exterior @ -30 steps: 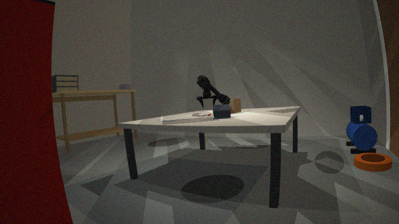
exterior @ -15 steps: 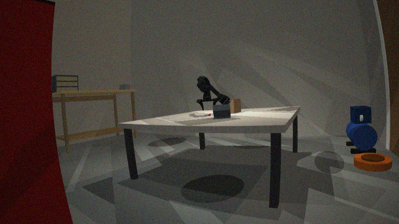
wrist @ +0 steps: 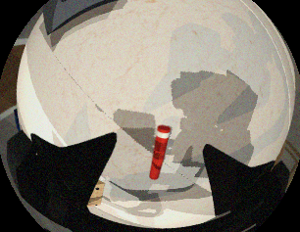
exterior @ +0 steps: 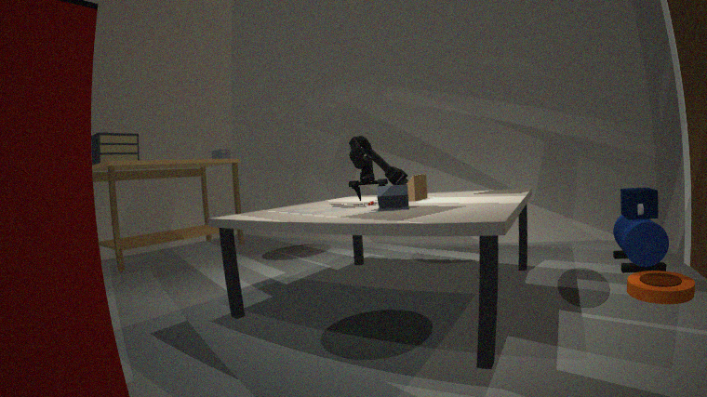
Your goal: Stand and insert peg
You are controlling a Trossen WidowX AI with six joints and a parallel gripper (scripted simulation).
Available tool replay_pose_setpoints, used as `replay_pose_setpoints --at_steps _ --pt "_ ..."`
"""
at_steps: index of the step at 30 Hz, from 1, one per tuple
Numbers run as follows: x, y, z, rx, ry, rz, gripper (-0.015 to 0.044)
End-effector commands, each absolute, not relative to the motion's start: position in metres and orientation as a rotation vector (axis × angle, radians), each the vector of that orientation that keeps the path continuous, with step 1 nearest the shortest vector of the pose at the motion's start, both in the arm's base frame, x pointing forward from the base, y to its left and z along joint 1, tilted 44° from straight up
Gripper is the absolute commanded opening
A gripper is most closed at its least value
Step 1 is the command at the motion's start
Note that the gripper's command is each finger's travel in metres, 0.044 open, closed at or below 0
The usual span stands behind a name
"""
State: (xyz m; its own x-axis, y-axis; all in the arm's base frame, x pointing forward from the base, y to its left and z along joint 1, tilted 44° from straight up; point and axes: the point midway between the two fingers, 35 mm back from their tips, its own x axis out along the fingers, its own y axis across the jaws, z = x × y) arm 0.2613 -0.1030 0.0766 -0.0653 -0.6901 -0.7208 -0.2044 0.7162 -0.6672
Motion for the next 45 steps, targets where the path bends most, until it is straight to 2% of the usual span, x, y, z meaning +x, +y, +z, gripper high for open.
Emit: replay_pose_setpoints --at_steps 1,11,24,35,45 --pt "0.2596 -0.1087 0.0714 -0.744 1.626 -0.466 0.0440" --pt "0.2570 -0.1184 0.0628 -0.746 1.626 -0.469 0.0440" --pt "0.2570 -0.1184 0.0628 -0.746 1.626 -0.469 0.0110" --pt "0.2570 -0.1184 0.0628 -0.746 1.626 -0.469 0.0110" --pt "0.2570 -0.1184 0.0628 -0.746 1.626 -0.469 0.0049"
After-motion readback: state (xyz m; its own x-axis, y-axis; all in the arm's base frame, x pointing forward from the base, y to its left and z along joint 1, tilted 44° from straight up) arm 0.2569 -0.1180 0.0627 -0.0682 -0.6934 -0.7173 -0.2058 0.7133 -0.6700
